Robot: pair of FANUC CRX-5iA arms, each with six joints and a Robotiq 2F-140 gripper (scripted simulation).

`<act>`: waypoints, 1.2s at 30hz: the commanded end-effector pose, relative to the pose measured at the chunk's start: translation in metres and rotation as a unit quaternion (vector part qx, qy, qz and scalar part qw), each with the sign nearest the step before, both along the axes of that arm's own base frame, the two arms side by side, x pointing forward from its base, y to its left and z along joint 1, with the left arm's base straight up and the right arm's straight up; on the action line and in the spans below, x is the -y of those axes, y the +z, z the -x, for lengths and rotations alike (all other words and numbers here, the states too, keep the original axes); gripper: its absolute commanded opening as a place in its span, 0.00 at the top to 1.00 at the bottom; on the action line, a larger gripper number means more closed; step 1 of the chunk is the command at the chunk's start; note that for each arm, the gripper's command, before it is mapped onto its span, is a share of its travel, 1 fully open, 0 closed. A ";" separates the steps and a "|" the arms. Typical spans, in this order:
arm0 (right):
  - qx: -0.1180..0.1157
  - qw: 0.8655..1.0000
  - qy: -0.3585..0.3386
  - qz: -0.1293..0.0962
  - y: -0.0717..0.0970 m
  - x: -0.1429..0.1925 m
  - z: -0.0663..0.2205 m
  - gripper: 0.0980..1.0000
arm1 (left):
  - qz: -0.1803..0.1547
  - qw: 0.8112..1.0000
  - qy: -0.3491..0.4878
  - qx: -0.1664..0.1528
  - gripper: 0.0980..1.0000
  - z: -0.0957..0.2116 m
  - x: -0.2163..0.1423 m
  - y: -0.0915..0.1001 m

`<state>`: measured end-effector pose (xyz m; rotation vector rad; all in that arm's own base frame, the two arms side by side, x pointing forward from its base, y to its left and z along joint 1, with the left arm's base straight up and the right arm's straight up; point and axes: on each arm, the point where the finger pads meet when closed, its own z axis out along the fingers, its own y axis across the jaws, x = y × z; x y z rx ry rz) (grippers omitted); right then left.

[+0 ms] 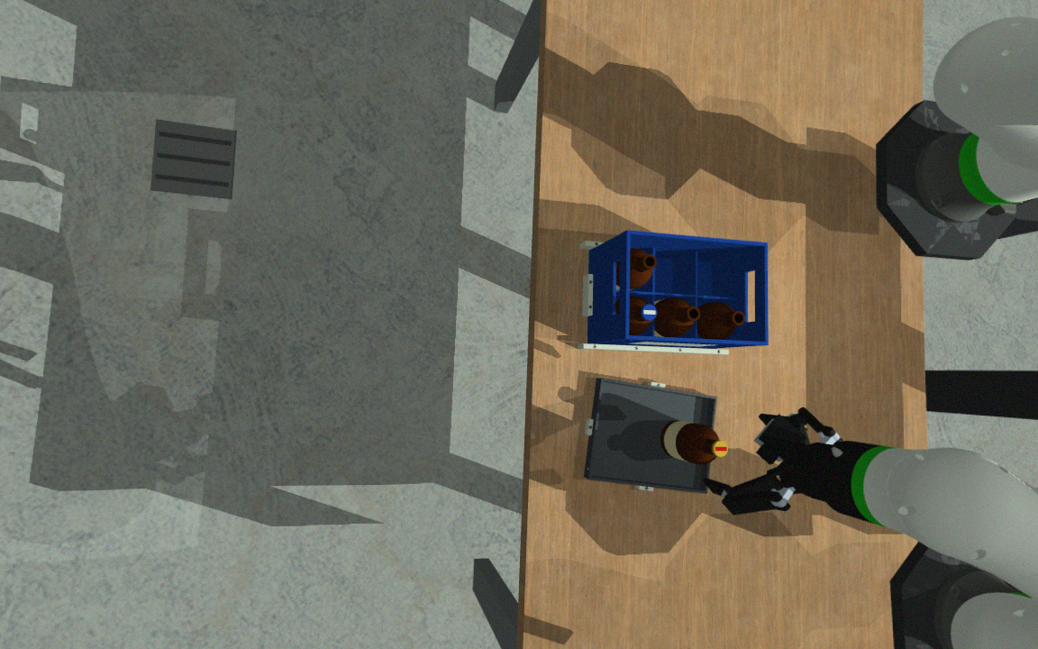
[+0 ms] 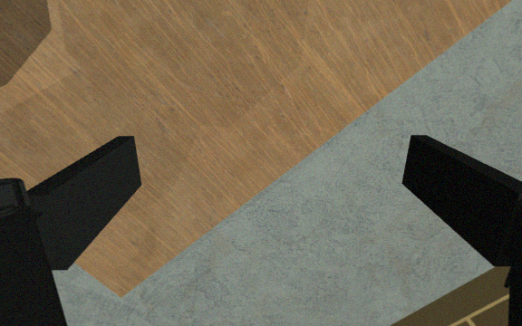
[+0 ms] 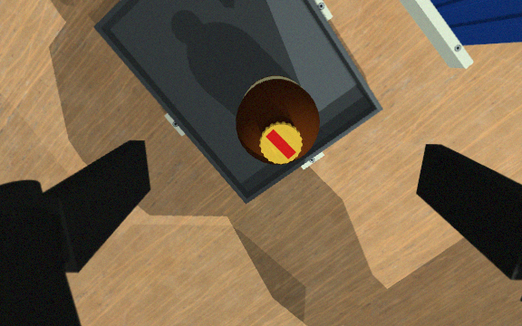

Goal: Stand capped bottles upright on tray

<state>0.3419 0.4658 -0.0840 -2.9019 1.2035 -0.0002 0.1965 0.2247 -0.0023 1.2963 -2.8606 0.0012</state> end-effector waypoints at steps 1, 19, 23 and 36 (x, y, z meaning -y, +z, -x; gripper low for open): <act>0.001 1.000 0.000 -0.001 0.003 -0.001 0.000 0.00 | 0.000 1.000 0.000 0.000 0.00 0.000 -0.001 0.000; 0.001 1.000 0.000 -0.001 0.005 0.033 -0.033 0.62 | 0.000 1.000 0.000 0.000 0.00 0.000 -0.001 0.000; 0.001 1.000 0.000 -0.001 0.005 0.043 -0.043 0.62 | 0.000 1.000 0.000 0.000 0.00 0.000 -0.001 0.000; 0.001 1.000 0.000 -0.001 0.007 0.065 -0.064 0.62 | 0.000 1.000 0.000 0.000 0.00 0.000 -0.001 0.000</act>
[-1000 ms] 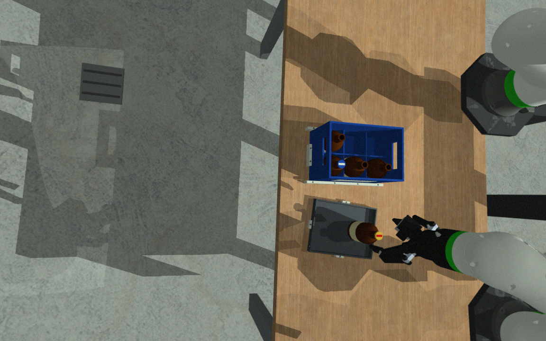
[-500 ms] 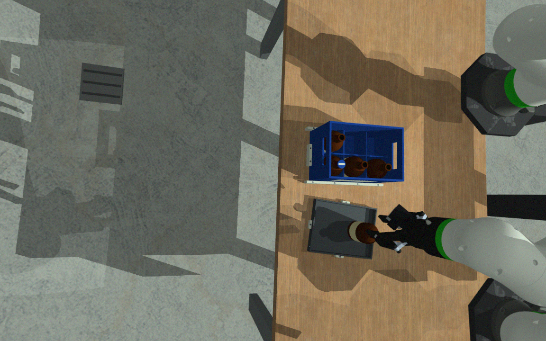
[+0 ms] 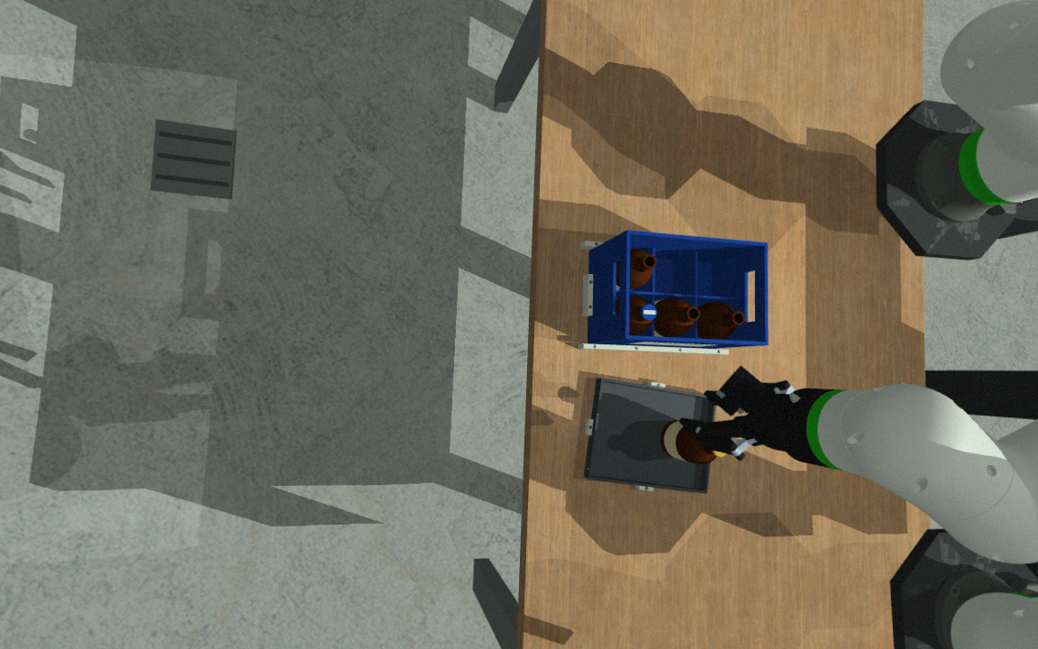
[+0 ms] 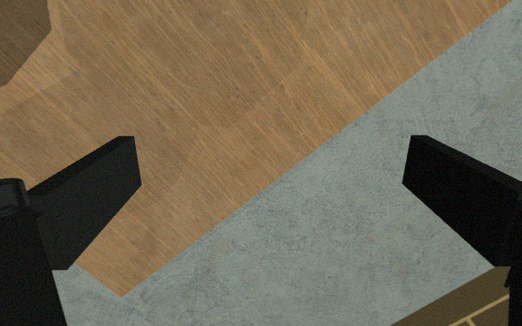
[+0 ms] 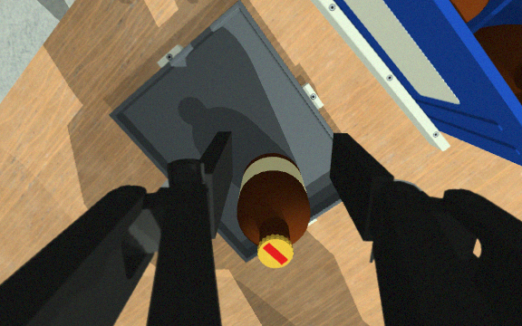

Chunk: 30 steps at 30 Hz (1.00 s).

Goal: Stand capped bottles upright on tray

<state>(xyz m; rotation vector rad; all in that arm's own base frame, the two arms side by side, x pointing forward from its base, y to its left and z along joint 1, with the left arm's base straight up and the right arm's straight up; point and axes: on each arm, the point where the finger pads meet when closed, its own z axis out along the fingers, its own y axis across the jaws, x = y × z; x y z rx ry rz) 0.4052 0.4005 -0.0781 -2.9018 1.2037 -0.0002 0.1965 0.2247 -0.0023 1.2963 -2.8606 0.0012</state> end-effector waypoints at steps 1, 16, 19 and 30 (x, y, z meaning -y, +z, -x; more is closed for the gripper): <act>0.001 1.000 0.000 -0.001 0.001 0.002 -0.003 0.62 | 0.000 1.000 0.000 0.000 0.00 0.000 -0.001 0.000; 0.001 1.000 0.000 -0.001 0.003 0.033 -0.033 0.62 | 0.000 1.000 0.000 0.000 0.00 0.000 -0.001 0.000; 0.001 1.000 0.000 -0.001 0.003 0.037 -0.033 0.62 | 0.000 1.000 0.000 0.000 0.00 0.000 -0.001 0.000; 0.001 1.000 0.000 -0.001 0.004 0.063 -0.049 0.62 | 0.000 1.000 0.000 0.000 0.00 0.000 -0.001 0.000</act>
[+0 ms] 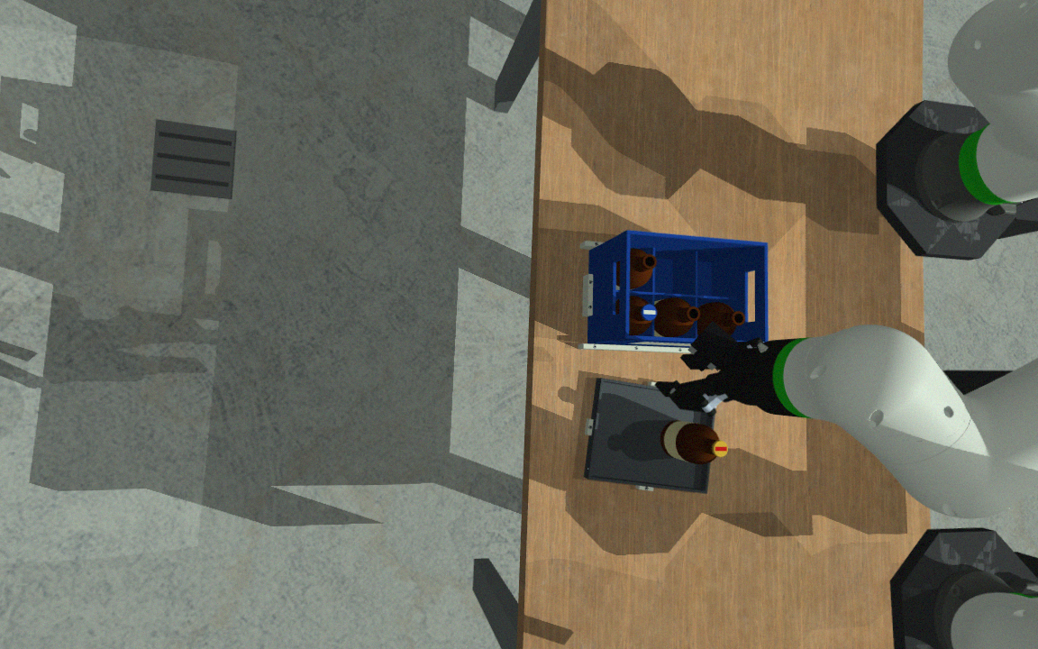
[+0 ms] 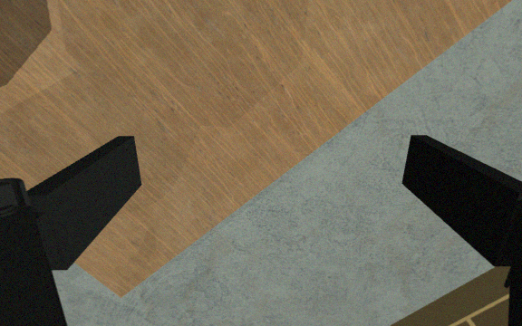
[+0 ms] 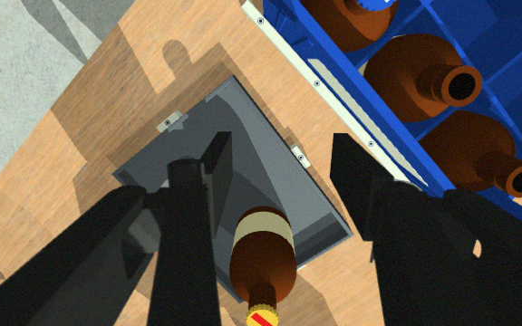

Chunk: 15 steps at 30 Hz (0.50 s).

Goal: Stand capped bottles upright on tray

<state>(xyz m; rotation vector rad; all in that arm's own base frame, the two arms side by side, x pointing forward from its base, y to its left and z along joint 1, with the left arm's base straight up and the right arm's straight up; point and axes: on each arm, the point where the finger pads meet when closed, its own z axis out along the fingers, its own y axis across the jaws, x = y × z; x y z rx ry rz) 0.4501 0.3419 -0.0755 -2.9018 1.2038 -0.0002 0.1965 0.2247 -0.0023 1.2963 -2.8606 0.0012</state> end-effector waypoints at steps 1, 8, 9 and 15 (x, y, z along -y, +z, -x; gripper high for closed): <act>0.001 1.000 0.000 -0.001 0.001 0.008 -0.005 0.62 | 0.000 1.000 0.000 0.000 0.00 0.000 -0.001 0.000; 0.001 1.000 0.000 0.000 0.001 0.024 -0.010 0.62 | 0.000 1.000 0.000 0.000 0.00 0.000 -0.001 0.000; 0.001 1.000 0.000 0.000 0.001 0.027 -0.011 0.62 | 0.000 1.000 0.000 0.000 0.00 0.000 -0.001 0.000; 0.001 1.000 0.000 0.000 0.001 0.040 -0.015 0.62 | 0.000 1.000 0.000 0.000 0.00 0.000 -0.001 0.000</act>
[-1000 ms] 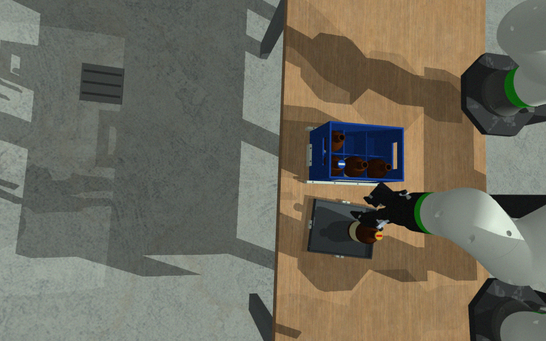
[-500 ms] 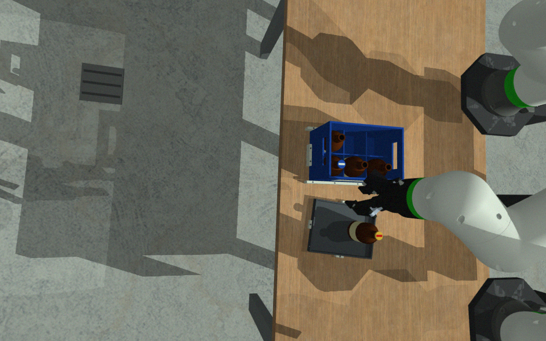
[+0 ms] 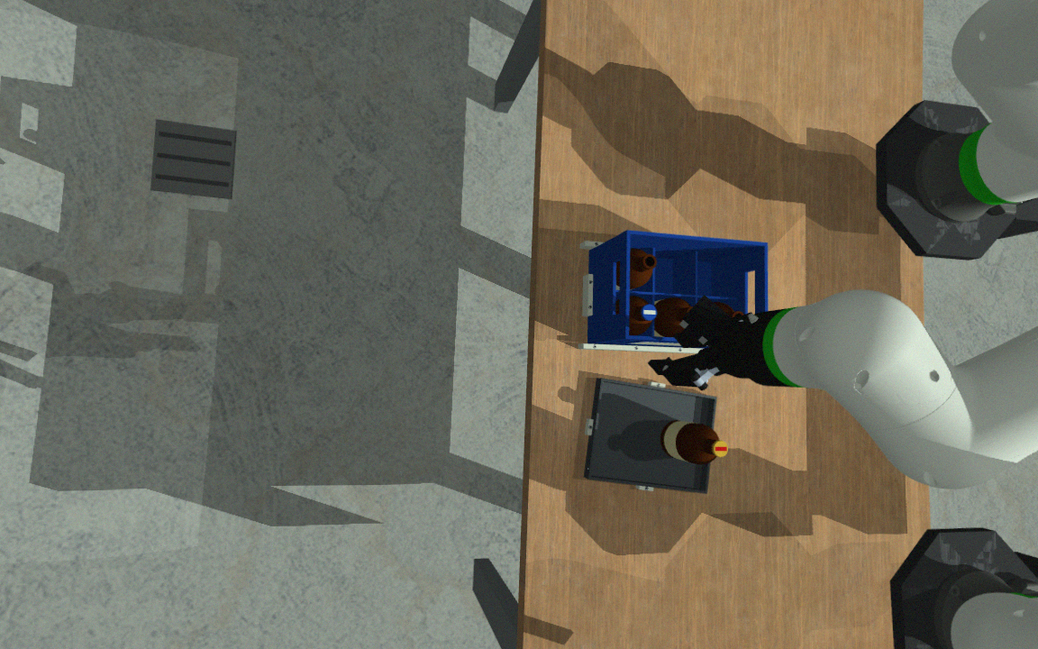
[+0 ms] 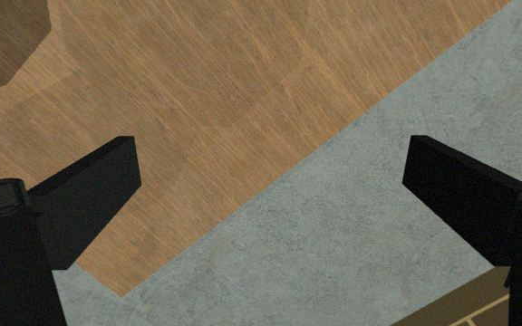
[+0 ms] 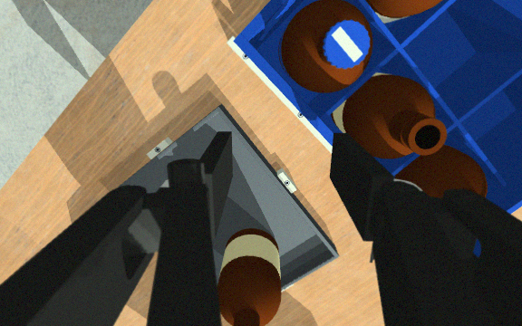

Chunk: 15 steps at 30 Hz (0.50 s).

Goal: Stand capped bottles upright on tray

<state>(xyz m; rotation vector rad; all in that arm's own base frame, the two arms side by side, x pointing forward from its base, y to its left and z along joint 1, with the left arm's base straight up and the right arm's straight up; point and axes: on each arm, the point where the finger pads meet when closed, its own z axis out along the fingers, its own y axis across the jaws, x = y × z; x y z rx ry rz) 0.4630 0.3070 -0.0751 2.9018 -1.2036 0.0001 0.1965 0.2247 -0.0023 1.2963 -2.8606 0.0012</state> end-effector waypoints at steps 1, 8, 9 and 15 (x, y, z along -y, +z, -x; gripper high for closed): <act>0.001 1.000 0.000 -0.001 0.001 0.008 -0.003 0.62 | 0.000 1.000 0.000 0.000 0.00 0.000 -0.001 0.000; 0.001 1.000 0.000 0.000 0.001 0.025 -0.007 0.62 | 0.000 1.000 0.000 0.000 0.00 0.000 -0.001 0.000; 0.001 1.000 0.000 0.000 0.001 0.029 -0.008 0.62 | 0.000 1.000 0.000 0.000 0.00 0.000 -0.001 0.000; 0.001 1.000 0.000 0.000 0.001 0.042 -0.011 0.62 | 0.000 1.000 0.000 0.000 0.00 0.000 -0.001 0.000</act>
